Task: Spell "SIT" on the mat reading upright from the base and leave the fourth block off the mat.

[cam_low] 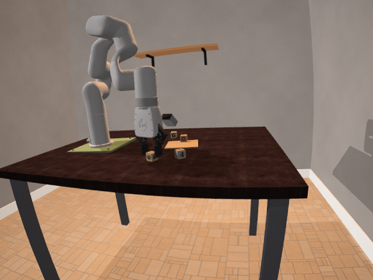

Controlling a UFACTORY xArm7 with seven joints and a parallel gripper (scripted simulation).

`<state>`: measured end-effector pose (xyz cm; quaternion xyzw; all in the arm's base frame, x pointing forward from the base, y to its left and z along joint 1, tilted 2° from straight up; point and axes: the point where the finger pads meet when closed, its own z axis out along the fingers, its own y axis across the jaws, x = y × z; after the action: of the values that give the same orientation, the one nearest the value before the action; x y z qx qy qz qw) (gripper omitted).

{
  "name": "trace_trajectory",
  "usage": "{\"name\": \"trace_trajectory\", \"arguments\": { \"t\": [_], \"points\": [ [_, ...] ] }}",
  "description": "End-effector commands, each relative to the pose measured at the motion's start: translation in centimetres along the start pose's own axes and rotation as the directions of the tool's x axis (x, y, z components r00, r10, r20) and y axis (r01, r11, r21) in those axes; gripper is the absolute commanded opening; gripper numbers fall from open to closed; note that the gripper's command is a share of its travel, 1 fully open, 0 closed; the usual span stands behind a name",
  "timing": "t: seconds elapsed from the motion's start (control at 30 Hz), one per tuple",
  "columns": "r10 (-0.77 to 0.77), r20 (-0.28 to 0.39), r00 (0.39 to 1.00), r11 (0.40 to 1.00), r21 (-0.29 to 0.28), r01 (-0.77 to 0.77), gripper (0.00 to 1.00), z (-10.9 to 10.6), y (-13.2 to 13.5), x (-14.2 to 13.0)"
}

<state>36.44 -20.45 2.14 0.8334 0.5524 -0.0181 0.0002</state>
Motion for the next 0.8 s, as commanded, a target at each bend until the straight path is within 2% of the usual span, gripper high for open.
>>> {"name": "trace_trajectory", "arguments": {
  "t": [0.0,0.23,0.77],
  "points": [
    [0.000,-0.001,1.000,1.000,-0.004,0.000,0.69,0.56,0.16,0.00],
    [0.000,-0.001,1.000,1.000,-0.004,0.000,0.69,1.28,0.16,0.00],
    [0.000,-0.001,1.000,1.000,-0.004,0.000,0.69,1.31,0.16,0.00]
  ]
}}
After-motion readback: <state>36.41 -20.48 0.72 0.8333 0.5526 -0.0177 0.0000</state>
